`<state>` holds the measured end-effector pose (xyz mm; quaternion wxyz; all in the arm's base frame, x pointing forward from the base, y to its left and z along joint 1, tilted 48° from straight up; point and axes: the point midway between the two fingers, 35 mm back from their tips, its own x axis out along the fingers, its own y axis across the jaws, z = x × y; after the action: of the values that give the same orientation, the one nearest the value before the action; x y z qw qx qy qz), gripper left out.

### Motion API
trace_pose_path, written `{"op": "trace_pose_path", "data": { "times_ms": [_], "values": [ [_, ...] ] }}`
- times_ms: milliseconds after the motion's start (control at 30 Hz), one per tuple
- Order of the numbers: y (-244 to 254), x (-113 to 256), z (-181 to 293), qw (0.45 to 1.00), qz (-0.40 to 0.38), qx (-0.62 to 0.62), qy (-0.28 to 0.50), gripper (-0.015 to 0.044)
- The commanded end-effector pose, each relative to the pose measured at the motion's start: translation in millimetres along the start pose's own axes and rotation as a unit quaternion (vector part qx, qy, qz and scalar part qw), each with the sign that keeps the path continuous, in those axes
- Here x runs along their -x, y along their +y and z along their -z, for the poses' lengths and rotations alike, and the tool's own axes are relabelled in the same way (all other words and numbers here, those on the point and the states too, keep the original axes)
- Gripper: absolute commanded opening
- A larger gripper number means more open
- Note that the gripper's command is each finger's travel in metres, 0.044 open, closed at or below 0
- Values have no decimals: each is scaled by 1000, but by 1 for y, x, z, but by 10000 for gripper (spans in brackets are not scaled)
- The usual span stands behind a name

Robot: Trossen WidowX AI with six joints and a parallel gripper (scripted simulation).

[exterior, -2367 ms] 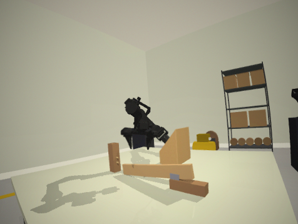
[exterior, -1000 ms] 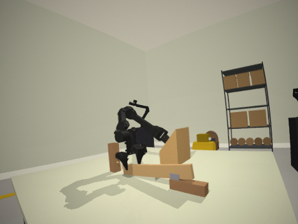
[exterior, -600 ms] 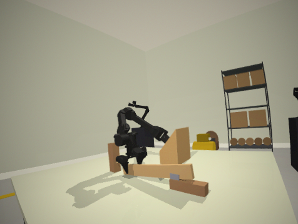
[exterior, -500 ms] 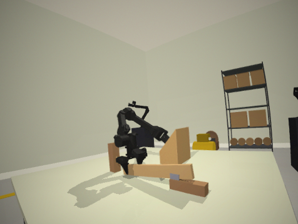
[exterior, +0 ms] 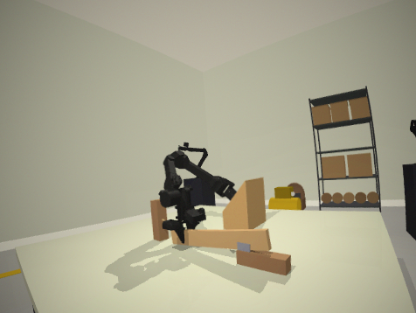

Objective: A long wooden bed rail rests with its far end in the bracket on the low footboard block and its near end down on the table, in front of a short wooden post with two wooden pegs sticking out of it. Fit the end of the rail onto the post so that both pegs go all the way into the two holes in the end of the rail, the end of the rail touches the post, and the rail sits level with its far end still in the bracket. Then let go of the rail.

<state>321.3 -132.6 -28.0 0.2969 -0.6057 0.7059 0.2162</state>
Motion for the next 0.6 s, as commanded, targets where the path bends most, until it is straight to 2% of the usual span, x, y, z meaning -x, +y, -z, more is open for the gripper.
{"op": "trace_pose_path", "data": {
  "times_ms": [0,33,267,300,567],
  "values": [
    [0,0,1,1000,1,1,3,99],
    [0,0,1,1000,1,1,3,72],
    [0,0,1,1000,1,1,3,26],
    [0,0,1,1000,1,1,3,0],
    [0,0,1,1000,1,1,3,0]
  ]
}}
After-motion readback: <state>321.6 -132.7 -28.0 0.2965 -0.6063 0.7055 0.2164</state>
